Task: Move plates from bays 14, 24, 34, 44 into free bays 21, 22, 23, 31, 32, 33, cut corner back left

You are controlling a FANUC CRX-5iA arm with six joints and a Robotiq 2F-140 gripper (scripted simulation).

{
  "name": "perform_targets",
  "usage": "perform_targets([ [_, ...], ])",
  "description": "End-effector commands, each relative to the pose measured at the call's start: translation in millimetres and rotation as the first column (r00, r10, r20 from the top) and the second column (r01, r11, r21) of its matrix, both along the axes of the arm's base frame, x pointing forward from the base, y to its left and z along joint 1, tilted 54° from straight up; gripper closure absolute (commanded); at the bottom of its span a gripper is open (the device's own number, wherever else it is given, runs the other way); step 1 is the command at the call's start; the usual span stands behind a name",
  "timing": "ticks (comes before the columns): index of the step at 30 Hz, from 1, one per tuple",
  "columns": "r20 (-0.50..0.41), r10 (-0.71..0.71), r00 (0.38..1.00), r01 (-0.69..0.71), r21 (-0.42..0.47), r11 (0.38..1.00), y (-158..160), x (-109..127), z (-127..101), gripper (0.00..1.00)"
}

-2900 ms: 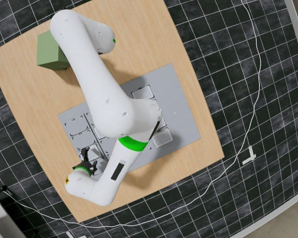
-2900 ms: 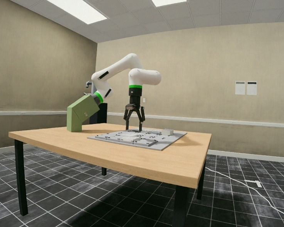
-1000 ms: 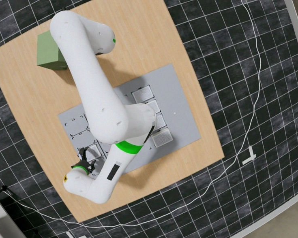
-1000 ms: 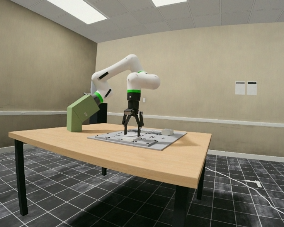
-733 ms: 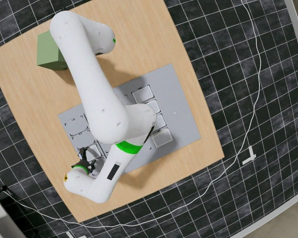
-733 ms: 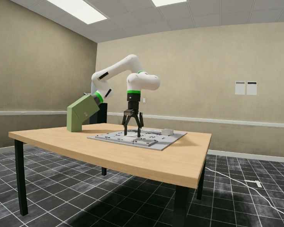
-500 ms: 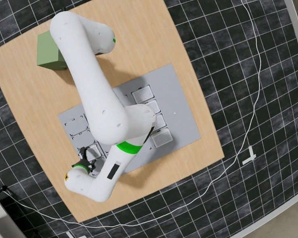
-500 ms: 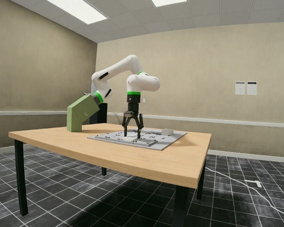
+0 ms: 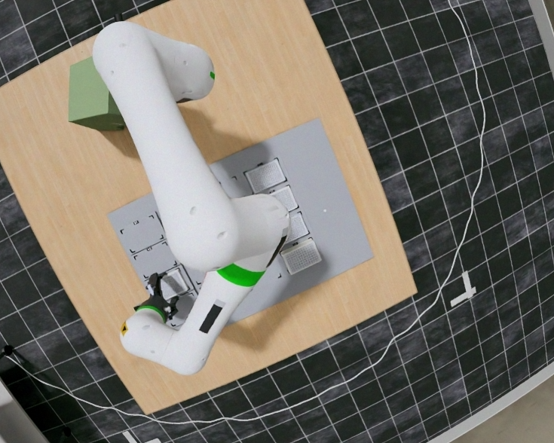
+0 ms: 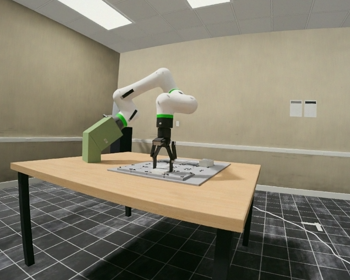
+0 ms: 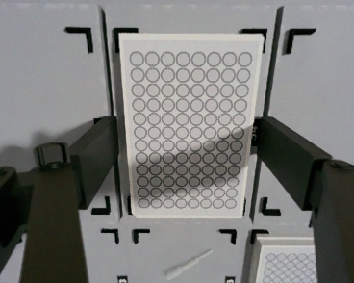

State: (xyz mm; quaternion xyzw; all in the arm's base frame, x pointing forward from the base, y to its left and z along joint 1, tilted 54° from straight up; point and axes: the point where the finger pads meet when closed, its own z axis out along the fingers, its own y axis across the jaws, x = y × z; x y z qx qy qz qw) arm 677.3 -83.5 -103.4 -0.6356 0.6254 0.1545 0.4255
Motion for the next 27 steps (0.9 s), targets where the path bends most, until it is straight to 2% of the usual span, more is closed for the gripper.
perform_targets([
  [1, 0.001, -0.001, 1.0, 0.001, -0.001, 1.0, -1.5, 0.2, 0.6, 0.31],
  [27, 0.001, -0.001, 1.0, 0.001, -0.001, 1.0, -1.5, 0.2, 0.6, 0.38],
])
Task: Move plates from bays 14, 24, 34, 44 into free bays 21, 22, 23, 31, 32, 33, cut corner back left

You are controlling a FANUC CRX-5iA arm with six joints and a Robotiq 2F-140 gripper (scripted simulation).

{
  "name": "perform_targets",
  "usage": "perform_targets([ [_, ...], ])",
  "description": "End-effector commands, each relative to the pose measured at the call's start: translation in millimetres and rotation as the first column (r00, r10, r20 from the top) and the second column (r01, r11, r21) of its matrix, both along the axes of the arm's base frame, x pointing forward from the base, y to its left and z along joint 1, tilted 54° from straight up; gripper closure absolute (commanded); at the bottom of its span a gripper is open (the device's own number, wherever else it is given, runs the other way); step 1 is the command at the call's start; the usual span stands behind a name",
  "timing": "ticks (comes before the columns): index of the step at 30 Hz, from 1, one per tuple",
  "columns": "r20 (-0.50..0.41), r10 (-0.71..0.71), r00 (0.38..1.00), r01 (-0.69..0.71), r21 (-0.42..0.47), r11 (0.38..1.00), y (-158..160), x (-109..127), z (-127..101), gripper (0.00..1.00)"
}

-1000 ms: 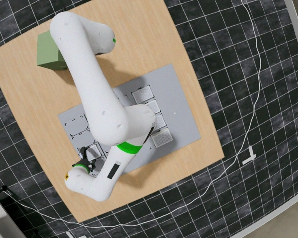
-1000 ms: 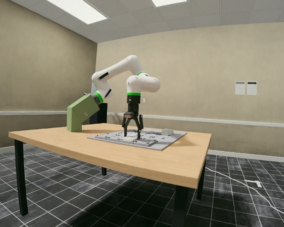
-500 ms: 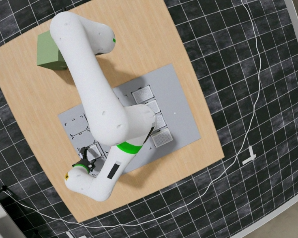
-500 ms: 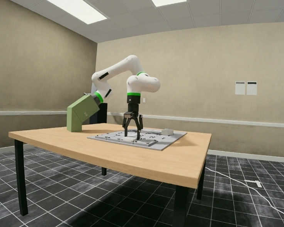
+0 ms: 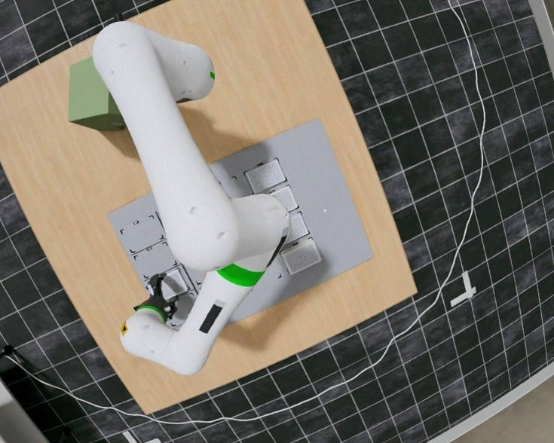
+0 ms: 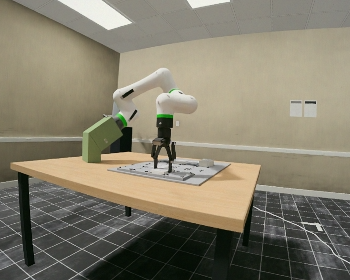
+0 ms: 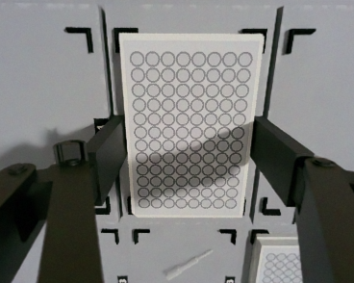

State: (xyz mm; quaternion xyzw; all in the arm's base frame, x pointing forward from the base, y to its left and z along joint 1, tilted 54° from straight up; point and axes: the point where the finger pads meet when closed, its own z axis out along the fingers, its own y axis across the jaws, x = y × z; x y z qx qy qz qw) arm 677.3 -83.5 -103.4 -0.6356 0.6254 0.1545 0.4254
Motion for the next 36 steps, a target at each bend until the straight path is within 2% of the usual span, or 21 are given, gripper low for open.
perform_targets([
  [1, 0.001, -0.001, 1.0, 0.001, -0.001, 1.0, -1.5, 0.2, 0.6, 0.38],
  [36, 0.001, -0.001, 1.0, 0.001, -0.001, 1.0, -1.9, 0.1, 0.9, 0.4],
])
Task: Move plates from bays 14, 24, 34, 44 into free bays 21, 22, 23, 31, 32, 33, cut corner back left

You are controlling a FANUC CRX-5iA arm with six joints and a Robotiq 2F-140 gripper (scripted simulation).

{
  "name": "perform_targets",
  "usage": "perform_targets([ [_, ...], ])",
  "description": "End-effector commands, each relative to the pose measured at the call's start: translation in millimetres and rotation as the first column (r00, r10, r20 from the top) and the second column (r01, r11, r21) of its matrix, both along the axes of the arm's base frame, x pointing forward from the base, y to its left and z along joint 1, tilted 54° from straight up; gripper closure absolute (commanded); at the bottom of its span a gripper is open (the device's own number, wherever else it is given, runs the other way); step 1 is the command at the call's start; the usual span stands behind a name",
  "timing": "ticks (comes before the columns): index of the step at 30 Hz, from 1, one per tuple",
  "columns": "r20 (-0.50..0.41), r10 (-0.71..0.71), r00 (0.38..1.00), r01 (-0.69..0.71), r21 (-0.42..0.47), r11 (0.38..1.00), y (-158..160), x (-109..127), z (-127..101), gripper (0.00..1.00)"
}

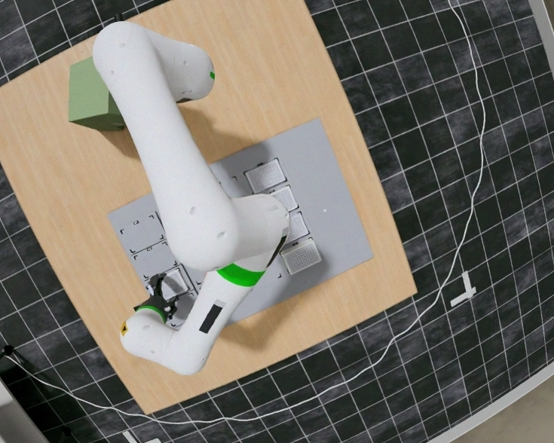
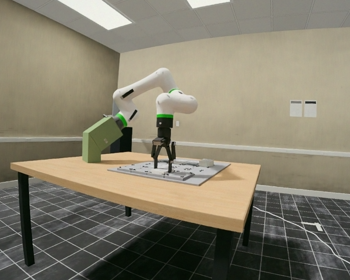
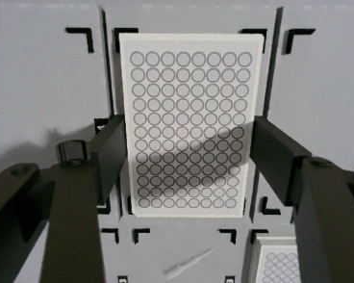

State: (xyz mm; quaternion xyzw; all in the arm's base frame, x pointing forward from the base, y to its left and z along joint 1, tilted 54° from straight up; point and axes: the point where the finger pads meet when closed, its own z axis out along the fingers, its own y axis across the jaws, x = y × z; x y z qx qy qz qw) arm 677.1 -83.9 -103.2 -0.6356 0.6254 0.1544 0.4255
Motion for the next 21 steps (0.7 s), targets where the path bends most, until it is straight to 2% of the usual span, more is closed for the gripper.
perform_targets([
  [1, 0.001, -0.001, 1.0, 0.001, -0.001, 1.0, -1.5, 0.2, 0.6, 0.4],
  [21, 0.001, -0.001, 1.0, 0.001, -0.001, 1.0, -1.5, 0.2, 0.6, 0.42],
])
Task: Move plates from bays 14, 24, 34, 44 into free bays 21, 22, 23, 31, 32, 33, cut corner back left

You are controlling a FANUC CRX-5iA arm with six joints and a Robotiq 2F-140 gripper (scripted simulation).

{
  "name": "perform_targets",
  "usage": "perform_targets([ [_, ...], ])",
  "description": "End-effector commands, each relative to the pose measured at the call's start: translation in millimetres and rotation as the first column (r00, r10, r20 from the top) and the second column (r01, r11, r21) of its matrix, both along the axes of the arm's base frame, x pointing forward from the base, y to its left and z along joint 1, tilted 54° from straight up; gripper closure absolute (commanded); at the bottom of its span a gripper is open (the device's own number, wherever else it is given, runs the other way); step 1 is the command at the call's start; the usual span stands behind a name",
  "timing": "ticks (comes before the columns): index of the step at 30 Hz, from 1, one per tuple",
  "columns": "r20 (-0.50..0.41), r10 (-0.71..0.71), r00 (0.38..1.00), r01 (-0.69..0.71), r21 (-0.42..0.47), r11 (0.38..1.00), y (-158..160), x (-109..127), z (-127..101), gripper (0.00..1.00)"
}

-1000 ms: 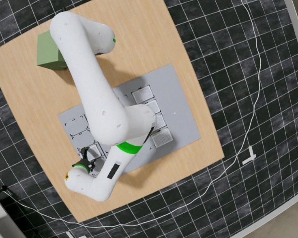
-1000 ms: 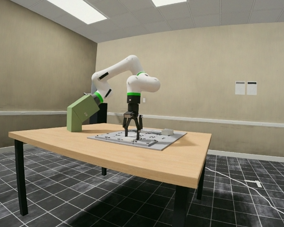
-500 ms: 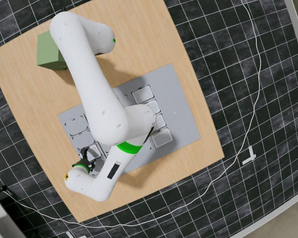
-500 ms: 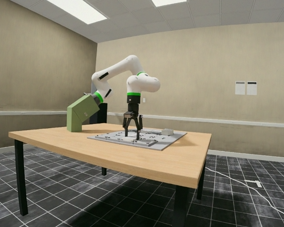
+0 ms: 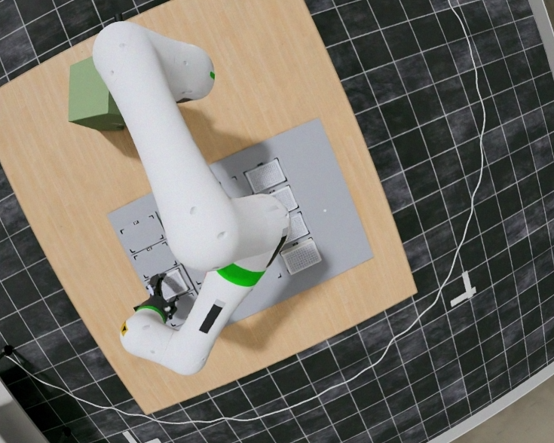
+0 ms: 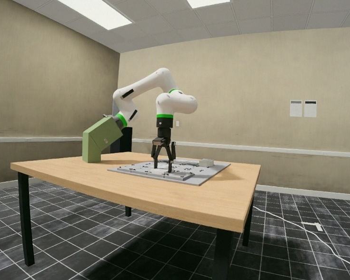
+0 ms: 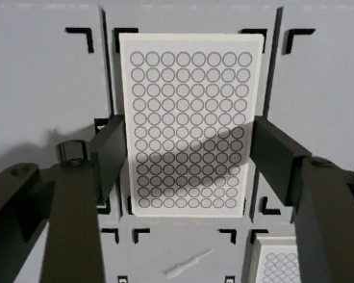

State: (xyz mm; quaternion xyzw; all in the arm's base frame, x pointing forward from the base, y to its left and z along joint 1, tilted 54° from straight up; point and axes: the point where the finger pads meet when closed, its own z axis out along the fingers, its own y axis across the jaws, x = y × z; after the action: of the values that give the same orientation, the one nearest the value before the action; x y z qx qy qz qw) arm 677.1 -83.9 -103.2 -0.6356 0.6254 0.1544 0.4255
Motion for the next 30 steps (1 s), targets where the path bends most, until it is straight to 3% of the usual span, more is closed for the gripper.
perform_targets([
  [1, 0.001, -0.001, 1.0, 0.001, -0.001, 1.0, -1.5, 0.2, 0.6, 0.42],
  [16, 0.001, -0.001, 1.0, 0.001, -0.001, 1.0, -1.5, 0.2, 0.6, 0.43],
  [17, 0.001, -0.001, 1.0, 0.001, -0.001, 1.0, -1.5, 0.2, 0.6, 0.9],
  [30, 0.001, -0.001, 1.0, 0.001, -0.001, 1.0, -1.5, 0.2, 0.6, 0.9],
])
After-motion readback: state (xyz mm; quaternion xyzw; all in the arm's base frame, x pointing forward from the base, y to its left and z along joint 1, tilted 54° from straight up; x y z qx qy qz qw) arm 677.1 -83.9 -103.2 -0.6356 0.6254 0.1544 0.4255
